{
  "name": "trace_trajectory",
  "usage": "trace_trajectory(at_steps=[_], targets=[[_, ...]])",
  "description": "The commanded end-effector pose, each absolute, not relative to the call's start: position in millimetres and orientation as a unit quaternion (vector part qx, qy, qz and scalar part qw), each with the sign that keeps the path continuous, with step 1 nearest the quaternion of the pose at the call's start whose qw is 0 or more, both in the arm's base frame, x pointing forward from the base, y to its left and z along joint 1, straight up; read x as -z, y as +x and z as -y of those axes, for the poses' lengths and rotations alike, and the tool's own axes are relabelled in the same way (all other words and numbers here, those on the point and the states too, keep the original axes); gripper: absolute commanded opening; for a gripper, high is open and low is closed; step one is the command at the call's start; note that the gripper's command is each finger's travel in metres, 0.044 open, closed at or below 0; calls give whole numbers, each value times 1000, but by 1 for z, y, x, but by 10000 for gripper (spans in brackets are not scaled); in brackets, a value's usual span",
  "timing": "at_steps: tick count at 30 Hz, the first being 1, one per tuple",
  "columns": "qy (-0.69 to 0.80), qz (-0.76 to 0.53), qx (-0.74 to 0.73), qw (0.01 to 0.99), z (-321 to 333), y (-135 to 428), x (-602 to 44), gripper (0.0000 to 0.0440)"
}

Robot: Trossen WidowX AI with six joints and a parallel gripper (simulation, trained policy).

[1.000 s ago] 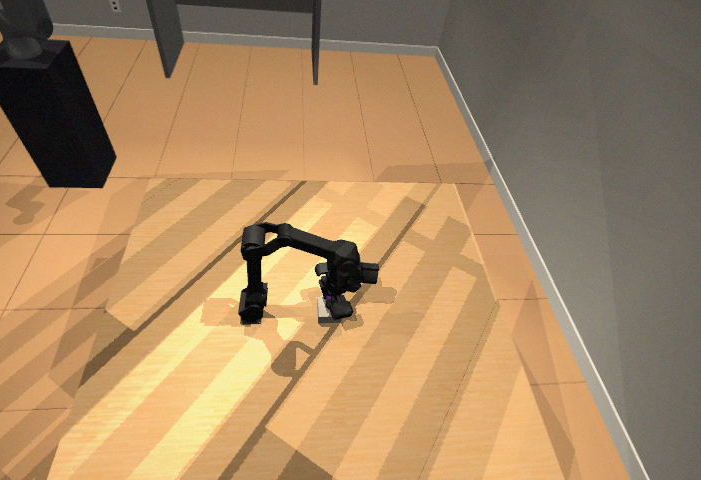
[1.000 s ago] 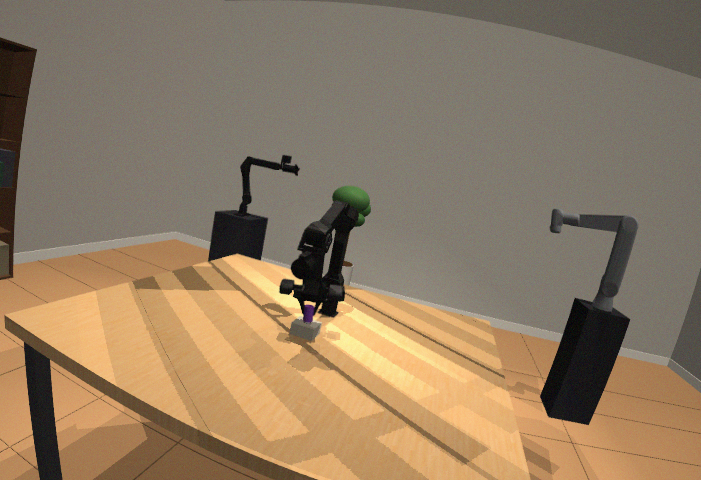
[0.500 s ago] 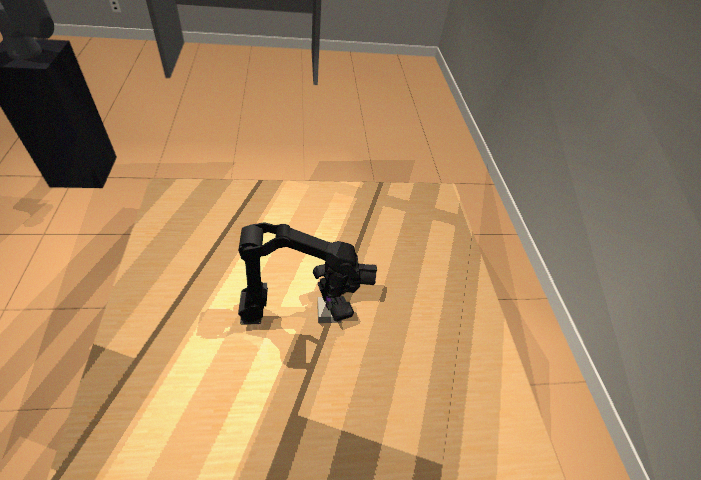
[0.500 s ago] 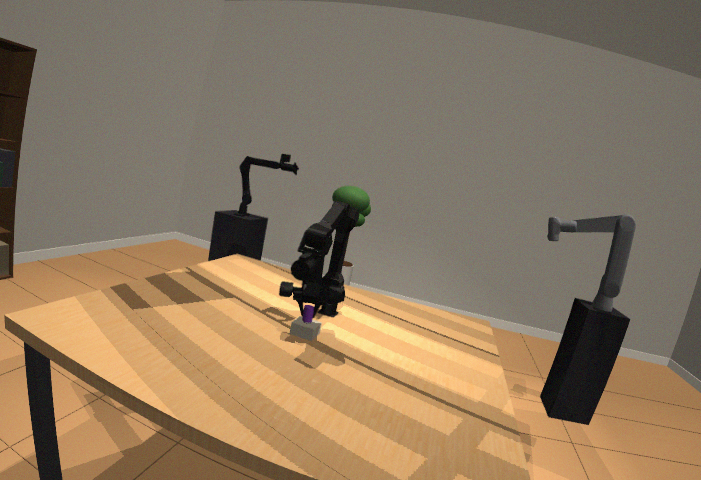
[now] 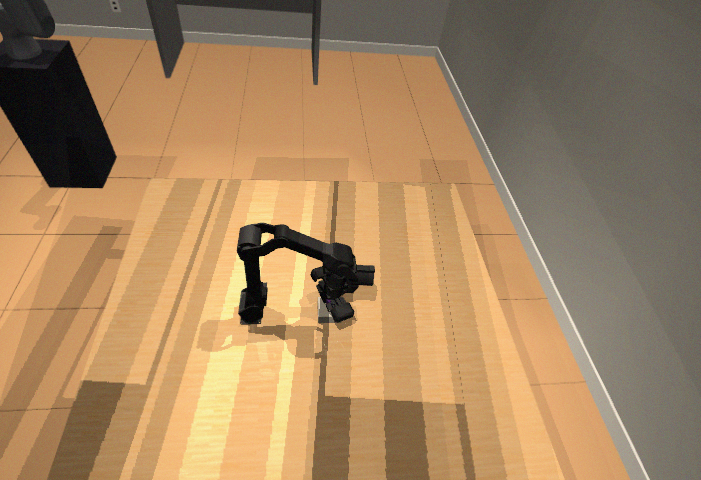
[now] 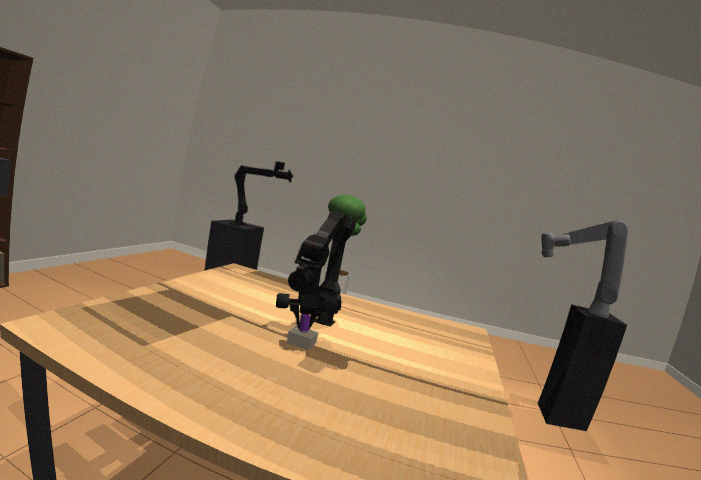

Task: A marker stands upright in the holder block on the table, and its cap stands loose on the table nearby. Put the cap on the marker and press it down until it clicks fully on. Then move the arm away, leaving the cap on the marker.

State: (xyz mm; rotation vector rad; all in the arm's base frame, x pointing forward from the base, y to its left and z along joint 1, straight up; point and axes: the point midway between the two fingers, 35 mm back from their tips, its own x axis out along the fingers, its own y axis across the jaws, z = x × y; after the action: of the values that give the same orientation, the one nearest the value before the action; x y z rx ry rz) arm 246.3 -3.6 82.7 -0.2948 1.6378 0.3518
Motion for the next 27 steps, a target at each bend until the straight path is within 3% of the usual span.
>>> trace_trajectory(at_steps=[1, 27], targets=[[-145, -732, -147, 649, 13, 244, -68, 96], [-193, -707, -165, 660, 20, 247, -69, 158]])
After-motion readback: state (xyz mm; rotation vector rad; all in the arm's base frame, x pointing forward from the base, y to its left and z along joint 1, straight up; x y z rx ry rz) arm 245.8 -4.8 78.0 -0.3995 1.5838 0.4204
